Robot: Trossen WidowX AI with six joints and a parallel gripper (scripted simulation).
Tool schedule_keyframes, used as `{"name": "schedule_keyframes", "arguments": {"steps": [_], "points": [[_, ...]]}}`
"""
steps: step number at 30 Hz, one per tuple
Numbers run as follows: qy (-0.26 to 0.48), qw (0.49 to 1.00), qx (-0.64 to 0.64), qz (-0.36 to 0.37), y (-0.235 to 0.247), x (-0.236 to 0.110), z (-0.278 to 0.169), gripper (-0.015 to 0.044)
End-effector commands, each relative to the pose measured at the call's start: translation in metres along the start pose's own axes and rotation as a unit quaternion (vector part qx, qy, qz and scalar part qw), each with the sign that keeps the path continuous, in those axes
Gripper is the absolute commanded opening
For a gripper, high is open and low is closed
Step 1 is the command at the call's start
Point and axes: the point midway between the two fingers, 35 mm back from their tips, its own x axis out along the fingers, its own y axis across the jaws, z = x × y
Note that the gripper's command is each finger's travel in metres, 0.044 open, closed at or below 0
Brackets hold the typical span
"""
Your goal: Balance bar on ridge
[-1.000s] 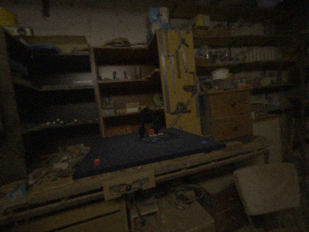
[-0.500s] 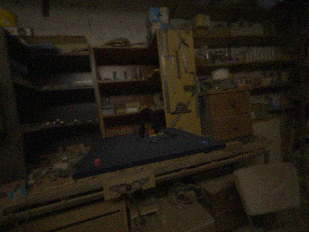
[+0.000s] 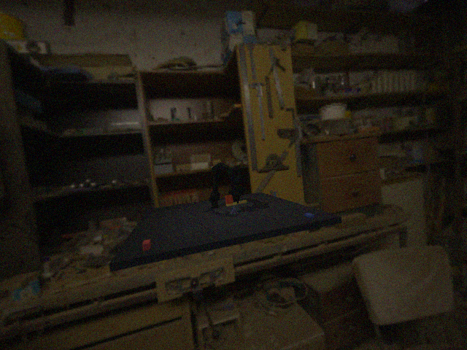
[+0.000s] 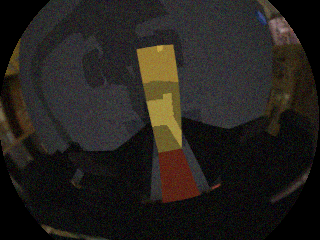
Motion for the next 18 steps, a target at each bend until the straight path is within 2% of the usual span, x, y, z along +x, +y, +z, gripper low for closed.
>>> {"name": "schedule_keyframes", "arguments": {"steps": [1,17,18], "points": [[0.0,1.0,0.0,0.0,0.0,0.0003,0.0,0.0173],[0.0,1.0,0.0,0.0,0.0,0.0003,0.0,0.0185],[0.0,1.0,0.0,0.0,0.0,0.0003,0.0,0.0211]]}}
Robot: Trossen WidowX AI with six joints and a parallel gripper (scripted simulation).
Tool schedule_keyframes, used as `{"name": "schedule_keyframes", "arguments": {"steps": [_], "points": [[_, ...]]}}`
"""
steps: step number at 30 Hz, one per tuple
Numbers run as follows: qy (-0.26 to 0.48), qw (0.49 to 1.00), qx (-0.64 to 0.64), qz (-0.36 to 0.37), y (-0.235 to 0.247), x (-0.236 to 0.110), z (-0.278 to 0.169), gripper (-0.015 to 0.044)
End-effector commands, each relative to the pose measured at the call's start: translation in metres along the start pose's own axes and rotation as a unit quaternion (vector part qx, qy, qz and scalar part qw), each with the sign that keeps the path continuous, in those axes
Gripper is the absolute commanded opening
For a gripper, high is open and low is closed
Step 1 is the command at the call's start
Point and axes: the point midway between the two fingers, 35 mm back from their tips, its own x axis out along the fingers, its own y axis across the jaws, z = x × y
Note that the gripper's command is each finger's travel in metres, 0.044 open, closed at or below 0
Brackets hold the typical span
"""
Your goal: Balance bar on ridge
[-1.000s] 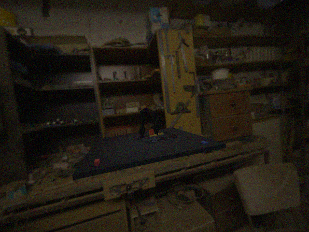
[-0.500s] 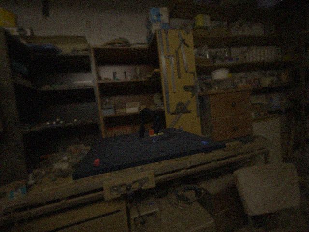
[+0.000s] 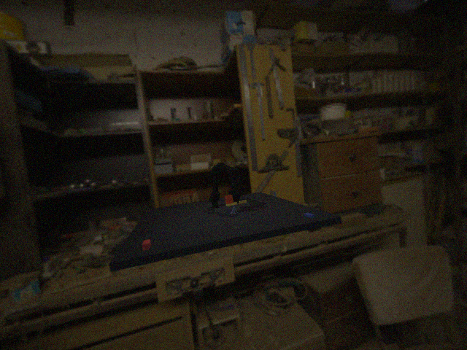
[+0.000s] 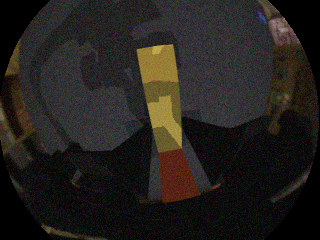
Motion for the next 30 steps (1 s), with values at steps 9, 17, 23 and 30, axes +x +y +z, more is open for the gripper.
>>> {"name": "schedule_keyframes", "arguments": {"steps": [9,17,23,30], "points": [[0.0,1.0,0.0,0.0,0.0,0.0,0.0,0.044],[-0.003,1.0,0.0,-0.011,-0.004,-0.057,0.001,0.044],[-0.006,1.0,0.0,-0.02,0.001,-0.1,0.0,0.044],[-0.006,1.0,0.0,-0.02,0.001,-0.1,0.0,0.044]]}}
